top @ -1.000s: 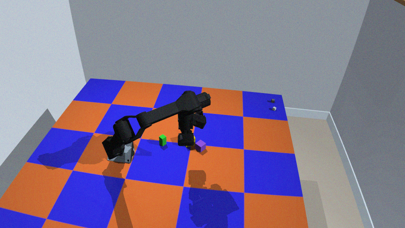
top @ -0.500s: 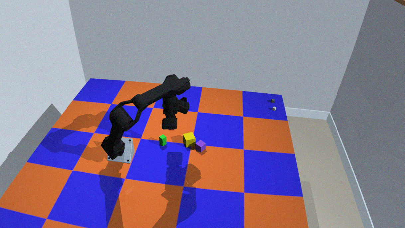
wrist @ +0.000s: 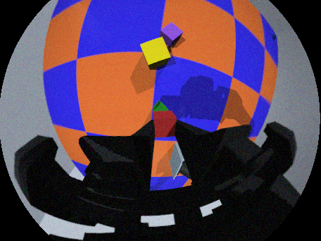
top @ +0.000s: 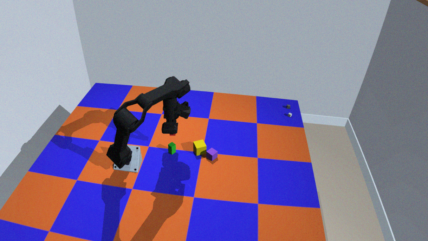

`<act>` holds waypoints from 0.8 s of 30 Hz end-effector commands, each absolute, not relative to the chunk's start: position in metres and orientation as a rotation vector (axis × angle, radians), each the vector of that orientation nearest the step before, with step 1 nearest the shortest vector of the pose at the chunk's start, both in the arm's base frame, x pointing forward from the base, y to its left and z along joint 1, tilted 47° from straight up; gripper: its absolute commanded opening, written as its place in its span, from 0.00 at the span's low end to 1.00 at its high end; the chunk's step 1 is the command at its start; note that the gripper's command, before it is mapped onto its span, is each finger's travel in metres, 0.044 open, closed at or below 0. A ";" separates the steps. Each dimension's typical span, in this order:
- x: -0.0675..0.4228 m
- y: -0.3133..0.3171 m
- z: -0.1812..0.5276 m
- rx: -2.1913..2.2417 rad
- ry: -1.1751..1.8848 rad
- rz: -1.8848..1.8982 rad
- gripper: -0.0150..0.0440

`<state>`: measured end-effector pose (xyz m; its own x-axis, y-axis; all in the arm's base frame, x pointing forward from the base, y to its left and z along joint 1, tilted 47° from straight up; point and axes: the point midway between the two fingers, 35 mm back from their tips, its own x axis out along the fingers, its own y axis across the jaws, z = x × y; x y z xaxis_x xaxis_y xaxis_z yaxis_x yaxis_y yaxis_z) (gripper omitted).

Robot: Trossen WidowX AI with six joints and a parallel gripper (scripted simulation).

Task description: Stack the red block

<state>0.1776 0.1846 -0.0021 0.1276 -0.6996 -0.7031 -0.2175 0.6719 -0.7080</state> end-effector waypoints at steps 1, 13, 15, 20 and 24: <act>0.176 0.171 -0.013 -0.827 1.444 -0.426 0.25; 0.175 0.152 -0.030 -0.827 1.444 -0.427 0.25; 0.176 0.146 -0.036 -0.828 1.444 -0.427 0.25; 0.178 0.137 -0.044 -0.828 1.443 -0.428 0.25; 0.178 0.137 -0.044 -0.828 1.443 -0.428 0.25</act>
<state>0.1782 0.1413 -0.0413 0.1189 -0.7042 -0.7000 -0.2107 0.6710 -0.7109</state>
